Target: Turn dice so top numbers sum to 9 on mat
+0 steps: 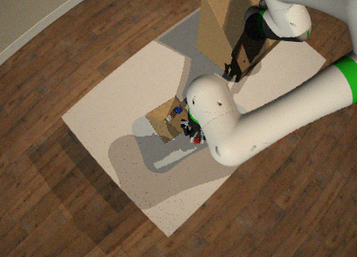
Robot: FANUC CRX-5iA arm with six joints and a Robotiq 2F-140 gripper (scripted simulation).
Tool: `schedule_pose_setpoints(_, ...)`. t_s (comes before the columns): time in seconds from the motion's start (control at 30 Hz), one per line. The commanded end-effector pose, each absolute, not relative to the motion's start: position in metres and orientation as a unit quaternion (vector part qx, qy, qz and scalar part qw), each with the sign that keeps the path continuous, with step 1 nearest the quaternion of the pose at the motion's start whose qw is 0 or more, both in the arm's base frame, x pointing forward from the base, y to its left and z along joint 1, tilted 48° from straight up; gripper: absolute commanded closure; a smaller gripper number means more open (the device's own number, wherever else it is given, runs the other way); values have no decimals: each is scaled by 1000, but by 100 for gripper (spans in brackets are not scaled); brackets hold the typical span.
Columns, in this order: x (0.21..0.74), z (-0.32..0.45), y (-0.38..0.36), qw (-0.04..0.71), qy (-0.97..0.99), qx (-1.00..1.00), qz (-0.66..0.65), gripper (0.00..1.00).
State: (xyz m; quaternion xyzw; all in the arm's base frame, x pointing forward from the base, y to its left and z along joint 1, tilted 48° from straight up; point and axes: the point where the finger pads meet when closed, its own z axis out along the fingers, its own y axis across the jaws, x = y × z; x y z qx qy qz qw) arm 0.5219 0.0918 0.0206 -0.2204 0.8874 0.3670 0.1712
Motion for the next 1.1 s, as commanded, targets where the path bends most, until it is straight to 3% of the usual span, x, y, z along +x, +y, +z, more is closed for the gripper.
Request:
schedule_pose_setpoints(0.0, 522, 21, 92, 171, 887, -220, 367, 79)
schedule_pose_setpoints(1.07, 526, 3, 110, 171, 887, -220, 367, 79)
